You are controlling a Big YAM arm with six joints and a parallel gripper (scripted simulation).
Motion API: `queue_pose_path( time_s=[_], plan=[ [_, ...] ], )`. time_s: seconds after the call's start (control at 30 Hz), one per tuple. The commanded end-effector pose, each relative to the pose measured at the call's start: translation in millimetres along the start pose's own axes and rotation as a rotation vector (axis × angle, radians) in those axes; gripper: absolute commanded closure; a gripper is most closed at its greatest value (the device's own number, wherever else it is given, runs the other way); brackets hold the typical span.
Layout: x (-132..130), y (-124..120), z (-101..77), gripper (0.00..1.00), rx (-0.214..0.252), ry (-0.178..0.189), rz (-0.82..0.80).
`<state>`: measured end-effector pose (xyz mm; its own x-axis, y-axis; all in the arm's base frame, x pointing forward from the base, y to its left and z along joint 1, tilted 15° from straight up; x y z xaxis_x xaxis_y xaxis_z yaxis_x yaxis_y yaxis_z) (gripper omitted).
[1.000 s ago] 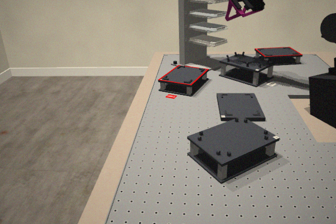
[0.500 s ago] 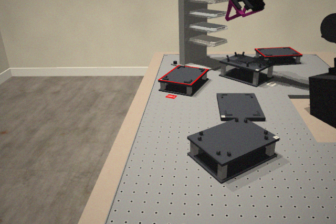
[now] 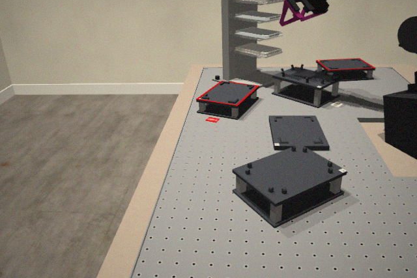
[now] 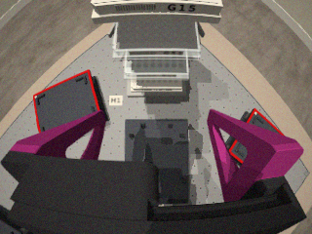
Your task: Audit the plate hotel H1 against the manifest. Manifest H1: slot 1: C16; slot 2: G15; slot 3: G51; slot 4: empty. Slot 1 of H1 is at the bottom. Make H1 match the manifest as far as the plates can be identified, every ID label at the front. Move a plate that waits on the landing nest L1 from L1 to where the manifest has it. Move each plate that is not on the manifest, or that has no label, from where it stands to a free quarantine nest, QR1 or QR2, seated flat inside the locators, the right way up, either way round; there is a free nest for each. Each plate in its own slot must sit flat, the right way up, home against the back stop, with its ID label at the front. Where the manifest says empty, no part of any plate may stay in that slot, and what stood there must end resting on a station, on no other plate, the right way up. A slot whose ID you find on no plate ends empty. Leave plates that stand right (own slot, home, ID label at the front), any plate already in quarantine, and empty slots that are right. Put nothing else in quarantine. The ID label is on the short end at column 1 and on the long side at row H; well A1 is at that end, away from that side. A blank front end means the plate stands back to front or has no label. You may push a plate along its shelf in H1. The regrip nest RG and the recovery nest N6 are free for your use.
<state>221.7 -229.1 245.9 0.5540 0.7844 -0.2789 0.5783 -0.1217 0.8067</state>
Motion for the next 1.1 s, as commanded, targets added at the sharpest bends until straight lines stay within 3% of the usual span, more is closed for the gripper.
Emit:
queue_pose_path(
  time_s=[0.0, 0.8, 0.83, 0.9, 1.07],
  plan=[
    [-7.9, 25.7, -5.7, 0.00, -0.061, -0.019, 0.000],
    [-7.9, 25.7, -5.7, 0.00, -0.061, -0.019, 0.000],
    [-12.1, 45.1, -14.8, 0.00, -0.119, -0.033, 0.004],
    [-1.3, 9.5, -9.5, 0.00, -0.044, -0.010, 0.005],
    [-1.6, 3.2, -12.7, 0.00, -0.030, -0.009, 0.005]
  ],
)
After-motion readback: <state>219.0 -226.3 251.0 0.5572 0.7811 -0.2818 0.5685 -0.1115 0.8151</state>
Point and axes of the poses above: the point where the finger pads meet when closed, its own z axis out along the fingers, its own x axis across the jaws, y = z × x, the point moved 8 cm from there along -z, back along the fingers, and after that the axes turned 13 degrees about -z, right-handed, at the moved point
